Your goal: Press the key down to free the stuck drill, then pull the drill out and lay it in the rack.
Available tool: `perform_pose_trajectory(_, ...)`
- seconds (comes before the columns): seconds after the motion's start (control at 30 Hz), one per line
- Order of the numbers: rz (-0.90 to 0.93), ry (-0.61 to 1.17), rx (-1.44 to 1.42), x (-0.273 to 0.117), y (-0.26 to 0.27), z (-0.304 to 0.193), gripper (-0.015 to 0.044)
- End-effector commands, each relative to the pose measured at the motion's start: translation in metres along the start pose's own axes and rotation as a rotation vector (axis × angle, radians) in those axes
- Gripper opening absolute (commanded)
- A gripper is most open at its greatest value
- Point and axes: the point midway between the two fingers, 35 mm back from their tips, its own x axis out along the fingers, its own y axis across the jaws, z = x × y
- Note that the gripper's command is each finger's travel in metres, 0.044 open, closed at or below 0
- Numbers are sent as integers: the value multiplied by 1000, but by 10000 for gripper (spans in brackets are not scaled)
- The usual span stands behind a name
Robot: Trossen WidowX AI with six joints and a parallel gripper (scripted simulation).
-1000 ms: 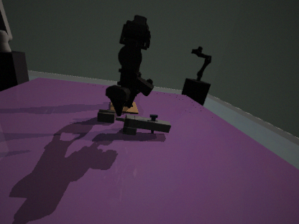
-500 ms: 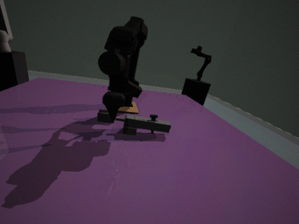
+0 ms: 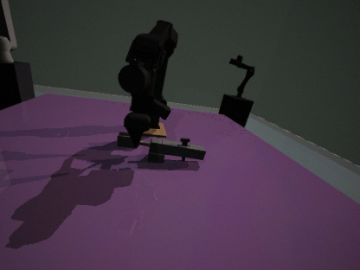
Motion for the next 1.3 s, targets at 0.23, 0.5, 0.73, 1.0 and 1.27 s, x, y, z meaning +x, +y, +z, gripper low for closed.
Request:
perform_pose_trajectory(0.23, 8, -6, -2, 20, 2, 6, 440)
perform_pose_trajectory(0.5, 8, -7, -2, 32, 2, 9, 440)
perform_pose_trajectory(0.73, 8, -7, -1, 43, 3, 13, 440)
perform_pose_trajectory(1.0, 8, -8, -1, 49, 4, 14, 440)
perform_pose_trajectory(1.27, 3, -4, -8, 46, 1, 13, 256)
